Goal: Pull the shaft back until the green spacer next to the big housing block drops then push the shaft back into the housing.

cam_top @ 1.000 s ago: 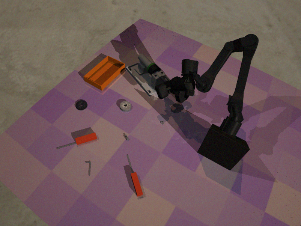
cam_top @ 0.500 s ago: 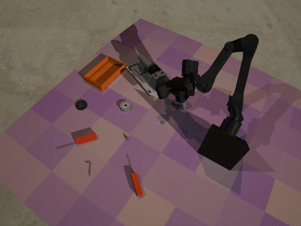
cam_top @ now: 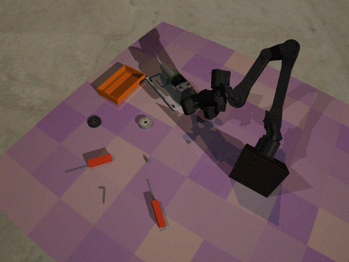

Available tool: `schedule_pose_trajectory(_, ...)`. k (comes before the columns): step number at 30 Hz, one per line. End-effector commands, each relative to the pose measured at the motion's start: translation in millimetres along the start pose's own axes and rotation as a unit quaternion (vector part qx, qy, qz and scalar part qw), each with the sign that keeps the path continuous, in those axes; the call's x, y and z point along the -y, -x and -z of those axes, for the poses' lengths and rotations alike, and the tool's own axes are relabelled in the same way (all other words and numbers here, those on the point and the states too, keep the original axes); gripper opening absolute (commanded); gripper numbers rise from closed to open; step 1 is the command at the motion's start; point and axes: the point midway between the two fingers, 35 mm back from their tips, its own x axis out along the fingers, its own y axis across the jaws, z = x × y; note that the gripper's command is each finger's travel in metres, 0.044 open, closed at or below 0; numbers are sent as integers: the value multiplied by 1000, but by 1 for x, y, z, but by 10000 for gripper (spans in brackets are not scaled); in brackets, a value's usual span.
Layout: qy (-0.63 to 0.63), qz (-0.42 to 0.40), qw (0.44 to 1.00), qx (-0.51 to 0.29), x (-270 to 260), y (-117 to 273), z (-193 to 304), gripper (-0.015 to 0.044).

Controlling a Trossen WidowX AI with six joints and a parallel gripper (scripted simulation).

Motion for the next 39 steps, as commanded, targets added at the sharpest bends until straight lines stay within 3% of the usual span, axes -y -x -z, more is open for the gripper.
schedule_pose_trajectory(1, 1, 1, 1000, 3, 0, 2, -4, 0)
schedule_pose_trajectory(39, 1, 1, 1000, 4, 0, 4, -7, 0)
